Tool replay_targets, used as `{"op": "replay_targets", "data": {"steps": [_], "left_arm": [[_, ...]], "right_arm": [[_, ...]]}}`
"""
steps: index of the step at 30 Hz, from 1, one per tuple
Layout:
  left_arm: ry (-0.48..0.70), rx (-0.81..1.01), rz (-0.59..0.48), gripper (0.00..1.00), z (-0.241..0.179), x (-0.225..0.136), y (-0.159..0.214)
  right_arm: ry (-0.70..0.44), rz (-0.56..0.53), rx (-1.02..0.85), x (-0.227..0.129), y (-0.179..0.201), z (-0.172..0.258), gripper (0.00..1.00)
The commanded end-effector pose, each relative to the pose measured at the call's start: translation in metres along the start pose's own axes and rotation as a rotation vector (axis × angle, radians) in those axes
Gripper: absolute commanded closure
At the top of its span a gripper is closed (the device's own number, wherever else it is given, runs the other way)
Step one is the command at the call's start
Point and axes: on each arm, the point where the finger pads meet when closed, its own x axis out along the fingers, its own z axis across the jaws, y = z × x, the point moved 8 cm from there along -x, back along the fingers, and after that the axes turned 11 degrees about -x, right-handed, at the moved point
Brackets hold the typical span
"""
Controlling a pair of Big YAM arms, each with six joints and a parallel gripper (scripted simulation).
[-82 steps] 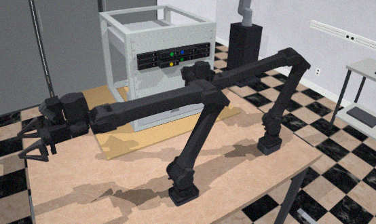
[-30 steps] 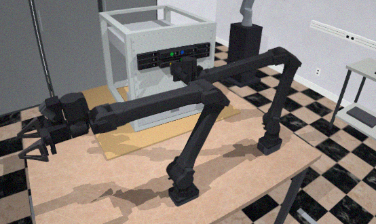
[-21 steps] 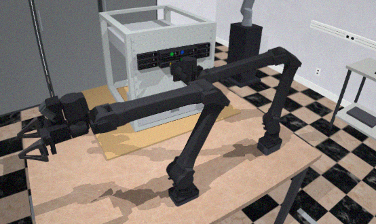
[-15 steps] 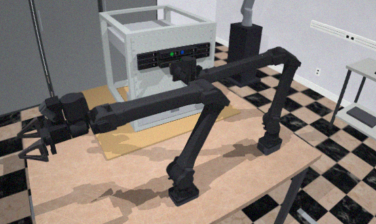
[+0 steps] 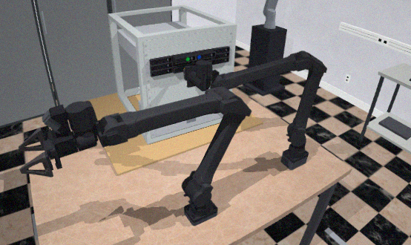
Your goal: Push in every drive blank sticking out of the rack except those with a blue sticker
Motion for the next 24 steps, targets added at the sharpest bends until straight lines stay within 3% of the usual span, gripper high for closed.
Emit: {"op": "replay_targets", "data": {"steps": [1,24], "left_arm": [[-0.001,0.017,-0.026,0.00,0.005,0.006,-0.002],[-0.001,0.017,-0.026,0.00,0.005,0.006,-0.002]], "right_arm": [[-0.026,-0.004,0.021,0.005,0.000,0.027,1.00],[-0.033,-0.015,0.031,0.028,-0.004,0.033,1.00]]}}
